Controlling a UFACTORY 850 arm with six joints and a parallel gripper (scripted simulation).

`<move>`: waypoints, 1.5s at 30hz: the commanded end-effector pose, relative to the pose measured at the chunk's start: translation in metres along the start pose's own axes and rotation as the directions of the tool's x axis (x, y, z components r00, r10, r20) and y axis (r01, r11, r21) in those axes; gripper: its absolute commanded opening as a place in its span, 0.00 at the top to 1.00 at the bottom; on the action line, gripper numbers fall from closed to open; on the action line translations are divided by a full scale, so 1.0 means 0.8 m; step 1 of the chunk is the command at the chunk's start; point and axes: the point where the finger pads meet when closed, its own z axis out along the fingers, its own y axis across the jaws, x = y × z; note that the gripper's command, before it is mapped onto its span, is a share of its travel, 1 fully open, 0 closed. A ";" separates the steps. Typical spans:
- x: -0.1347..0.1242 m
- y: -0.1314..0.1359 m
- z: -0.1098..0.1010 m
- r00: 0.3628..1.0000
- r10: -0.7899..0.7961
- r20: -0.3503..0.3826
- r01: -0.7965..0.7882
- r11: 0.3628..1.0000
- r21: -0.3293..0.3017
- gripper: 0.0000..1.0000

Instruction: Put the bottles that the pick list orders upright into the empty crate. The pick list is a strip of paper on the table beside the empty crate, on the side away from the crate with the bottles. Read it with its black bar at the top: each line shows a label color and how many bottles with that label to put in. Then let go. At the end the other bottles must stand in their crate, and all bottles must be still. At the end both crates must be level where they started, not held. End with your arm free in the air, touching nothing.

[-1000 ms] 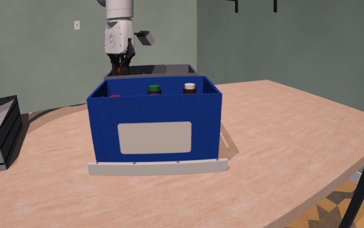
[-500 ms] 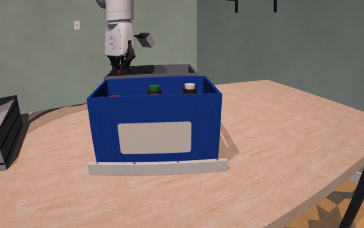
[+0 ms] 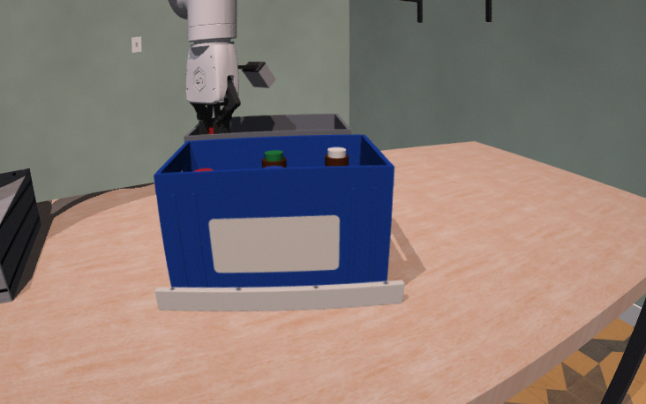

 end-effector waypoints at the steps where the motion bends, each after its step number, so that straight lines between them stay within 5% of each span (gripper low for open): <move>1: 0.001 0.000 0.001 1.000 0.000 -0.002 0.000 1.000 -0.001 1.00; 45: 0.001 0.000 0.016 1.000 0.000 -0.002 0.000 1.000 -0.001 1.00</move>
